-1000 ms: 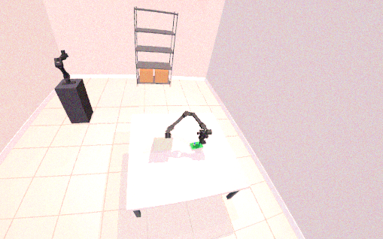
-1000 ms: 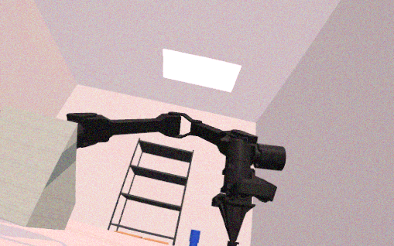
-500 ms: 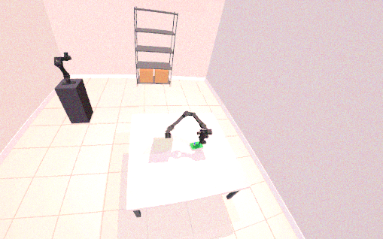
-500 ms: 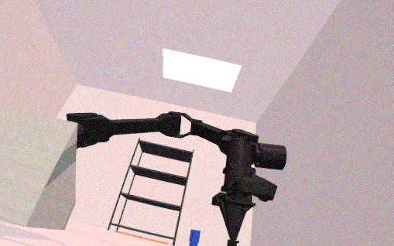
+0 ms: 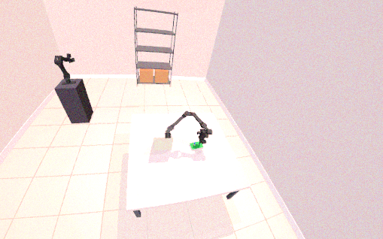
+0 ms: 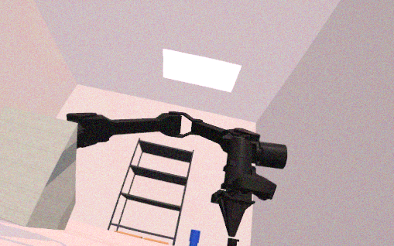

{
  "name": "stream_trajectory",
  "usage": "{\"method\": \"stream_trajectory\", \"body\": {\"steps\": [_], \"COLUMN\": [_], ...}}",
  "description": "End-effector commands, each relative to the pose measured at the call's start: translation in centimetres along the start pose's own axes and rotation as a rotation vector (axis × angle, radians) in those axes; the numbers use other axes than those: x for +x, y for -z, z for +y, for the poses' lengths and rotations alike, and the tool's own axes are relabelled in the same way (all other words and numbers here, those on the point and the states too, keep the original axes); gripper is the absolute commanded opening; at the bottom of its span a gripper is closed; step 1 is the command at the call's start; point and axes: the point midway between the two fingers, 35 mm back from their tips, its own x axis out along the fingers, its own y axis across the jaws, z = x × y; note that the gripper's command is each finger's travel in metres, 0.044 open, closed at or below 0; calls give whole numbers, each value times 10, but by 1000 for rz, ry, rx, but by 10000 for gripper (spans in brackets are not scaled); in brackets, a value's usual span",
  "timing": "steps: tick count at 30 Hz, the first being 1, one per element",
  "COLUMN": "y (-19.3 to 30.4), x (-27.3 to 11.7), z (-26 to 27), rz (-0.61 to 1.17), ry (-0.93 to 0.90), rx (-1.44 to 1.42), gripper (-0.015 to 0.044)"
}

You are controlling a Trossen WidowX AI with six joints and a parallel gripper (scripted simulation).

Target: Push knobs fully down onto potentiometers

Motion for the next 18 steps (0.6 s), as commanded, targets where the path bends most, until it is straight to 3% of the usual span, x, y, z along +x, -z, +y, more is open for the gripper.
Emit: {"method": "stream_trajectory", "body": {"steps": [1, 5, 14, 18], "y": [-2, -2, 2, 33], "x": [-10, -12, -7, -17], "z": [-1, -1, -2, -5], "rz": [-8, -8, 1, 0], "ry": [2, 2, -2, 2], "rx": [-4, -4, 5, 5], "gripper": [0, 0, 236, 341]}}
